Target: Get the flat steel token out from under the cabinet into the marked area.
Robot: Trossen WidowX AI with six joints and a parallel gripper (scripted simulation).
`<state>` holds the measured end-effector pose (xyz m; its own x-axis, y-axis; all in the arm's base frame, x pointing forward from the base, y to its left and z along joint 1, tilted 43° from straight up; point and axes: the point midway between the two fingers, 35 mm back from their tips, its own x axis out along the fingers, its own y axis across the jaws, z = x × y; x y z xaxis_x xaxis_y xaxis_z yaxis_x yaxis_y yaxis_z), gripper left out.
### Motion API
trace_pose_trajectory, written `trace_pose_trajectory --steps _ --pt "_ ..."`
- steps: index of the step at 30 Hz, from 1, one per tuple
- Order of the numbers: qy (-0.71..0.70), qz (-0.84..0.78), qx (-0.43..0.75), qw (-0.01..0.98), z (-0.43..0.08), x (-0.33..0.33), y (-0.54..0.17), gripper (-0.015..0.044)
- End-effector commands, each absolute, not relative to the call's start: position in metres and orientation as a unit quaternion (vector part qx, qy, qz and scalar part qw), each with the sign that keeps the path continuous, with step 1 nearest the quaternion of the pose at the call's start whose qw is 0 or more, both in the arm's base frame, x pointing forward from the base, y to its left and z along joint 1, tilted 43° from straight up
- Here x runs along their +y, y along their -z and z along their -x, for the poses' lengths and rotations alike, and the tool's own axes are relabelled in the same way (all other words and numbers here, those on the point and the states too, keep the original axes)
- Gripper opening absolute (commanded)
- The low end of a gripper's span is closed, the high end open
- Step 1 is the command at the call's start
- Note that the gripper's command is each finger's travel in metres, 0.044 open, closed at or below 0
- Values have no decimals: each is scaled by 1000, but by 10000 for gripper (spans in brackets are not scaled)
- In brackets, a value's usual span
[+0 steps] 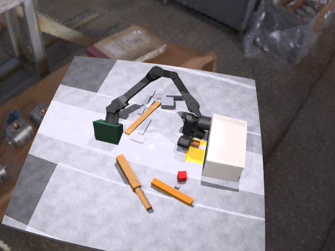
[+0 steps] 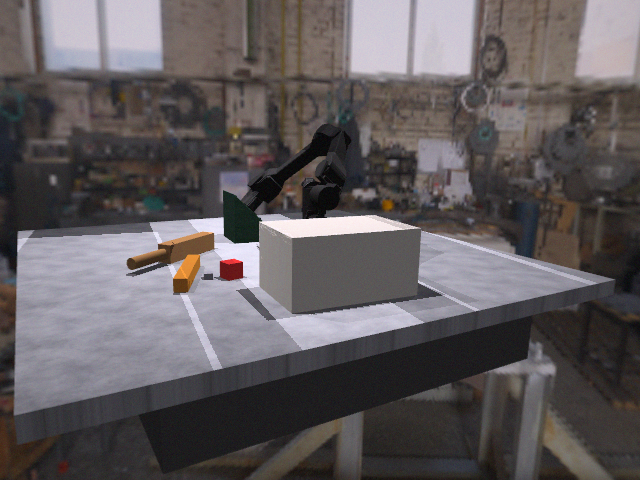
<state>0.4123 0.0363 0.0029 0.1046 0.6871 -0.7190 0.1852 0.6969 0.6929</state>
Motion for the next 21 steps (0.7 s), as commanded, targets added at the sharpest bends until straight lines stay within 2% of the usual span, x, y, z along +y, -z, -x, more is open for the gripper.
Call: trace_pose_trajectory --steps 1,21 --pt "-184 -338 644 661 -410 30 4 0" --pt "-184 -338 644 661 -406 31 4 0"
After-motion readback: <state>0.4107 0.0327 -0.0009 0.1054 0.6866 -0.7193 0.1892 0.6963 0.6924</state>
